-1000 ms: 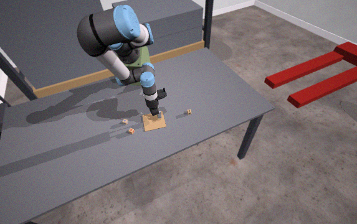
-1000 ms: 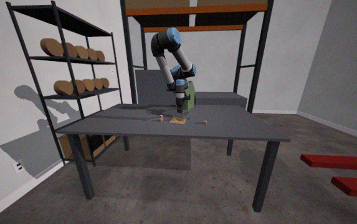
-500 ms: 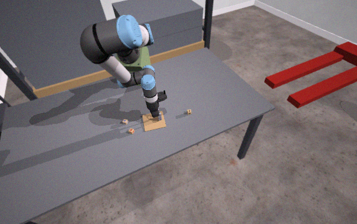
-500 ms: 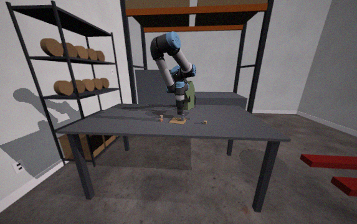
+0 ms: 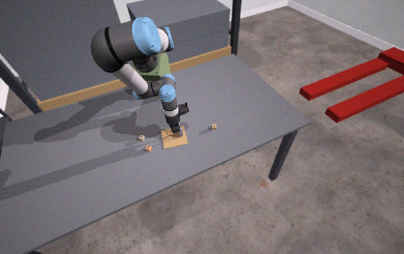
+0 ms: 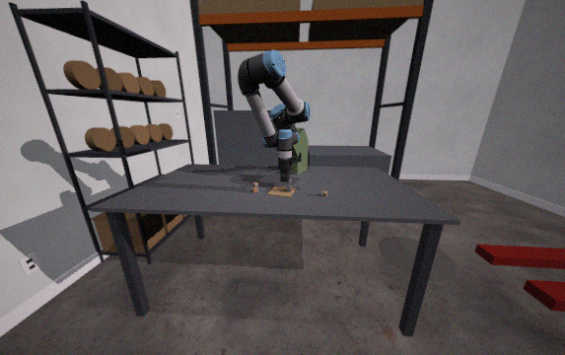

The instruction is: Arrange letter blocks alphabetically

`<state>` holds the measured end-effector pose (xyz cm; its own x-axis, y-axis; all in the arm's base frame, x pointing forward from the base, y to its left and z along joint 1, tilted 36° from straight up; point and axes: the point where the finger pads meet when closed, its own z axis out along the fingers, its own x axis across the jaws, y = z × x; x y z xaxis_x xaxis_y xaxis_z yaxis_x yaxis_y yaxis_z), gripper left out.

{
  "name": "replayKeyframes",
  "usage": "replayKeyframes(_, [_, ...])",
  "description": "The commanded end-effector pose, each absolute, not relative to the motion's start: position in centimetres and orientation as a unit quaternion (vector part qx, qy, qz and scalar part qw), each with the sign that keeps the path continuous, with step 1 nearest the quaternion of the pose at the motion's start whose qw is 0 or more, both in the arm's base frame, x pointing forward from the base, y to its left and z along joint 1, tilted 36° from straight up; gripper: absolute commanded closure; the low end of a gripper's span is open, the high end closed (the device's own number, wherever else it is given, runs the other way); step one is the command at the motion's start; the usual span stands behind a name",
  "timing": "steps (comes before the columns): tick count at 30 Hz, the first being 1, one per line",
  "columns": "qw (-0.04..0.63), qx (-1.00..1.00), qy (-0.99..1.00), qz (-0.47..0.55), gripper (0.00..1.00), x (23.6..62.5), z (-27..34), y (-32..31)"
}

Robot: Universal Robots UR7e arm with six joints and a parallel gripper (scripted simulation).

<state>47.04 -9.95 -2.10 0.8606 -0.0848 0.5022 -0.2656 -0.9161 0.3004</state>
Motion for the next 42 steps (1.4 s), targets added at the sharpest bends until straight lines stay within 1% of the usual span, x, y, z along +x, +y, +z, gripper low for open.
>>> replayKeyframes(1, [0.183, 0.947, -0.093, 0.248, 0.51, 47.11, -2.03, -10.04])
replayKeyframes(42, [0.183, 0.947, -0.093, 0.248, 0.51, 47.3, -2.39, -10.22])
